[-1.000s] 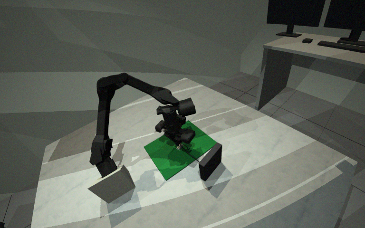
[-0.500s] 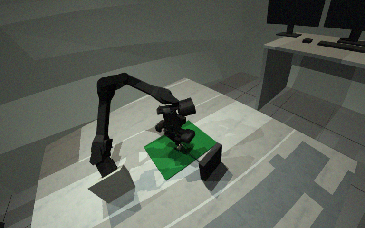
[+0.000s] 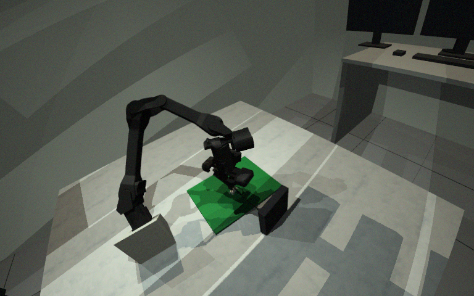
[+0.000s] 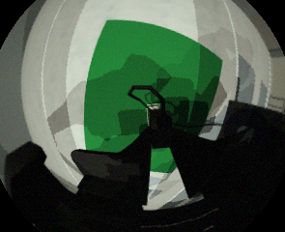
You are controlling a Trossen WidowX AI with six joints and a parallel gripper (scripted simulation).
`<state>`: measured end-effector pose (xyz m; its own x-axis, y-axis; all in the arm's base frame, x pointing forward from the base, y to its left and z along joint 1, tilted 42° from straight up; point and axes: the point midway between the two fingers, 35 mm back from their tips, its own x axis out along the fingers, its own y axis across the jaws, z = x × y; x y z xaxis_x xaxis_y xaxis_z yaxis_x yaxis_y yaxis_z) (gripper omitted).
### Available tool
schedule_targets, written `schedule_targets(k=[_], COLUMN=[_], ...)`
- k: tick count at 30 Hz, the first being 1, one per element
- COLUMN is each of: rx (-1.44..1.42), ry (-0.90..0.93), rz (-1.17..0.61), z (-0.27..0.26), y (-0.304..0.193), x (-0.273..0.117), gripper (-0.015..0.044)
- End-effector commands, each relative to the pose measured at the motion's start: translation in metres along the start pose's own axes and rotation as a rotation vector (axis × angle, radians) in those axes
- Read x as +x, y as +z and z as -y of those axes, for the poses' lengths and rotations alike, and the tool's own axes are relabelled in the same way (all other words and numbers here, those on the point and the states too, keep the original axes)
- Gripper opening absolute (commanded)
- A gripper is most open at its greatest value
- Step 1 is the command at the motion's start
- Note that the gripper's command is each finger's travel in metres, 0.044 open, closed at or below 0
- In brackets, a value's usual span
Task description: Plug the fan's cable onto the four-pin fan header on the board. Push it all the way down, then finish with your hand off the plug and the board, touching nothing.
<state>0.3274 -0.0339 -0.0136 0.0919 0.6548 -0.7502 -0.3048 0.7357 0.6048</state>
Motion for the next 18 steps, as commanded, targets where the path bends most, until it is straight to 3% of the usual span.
schedule_targets(k=[1, 18], rx=[0.005, 0.005], ry=[0.004, 0.004], rz=[0.003, 0.003], z=[-0.0004, -0.0004], y=[0.0001, 0.0], x=[0.0012, 0.0044], gripper=[0.0, 0.0])
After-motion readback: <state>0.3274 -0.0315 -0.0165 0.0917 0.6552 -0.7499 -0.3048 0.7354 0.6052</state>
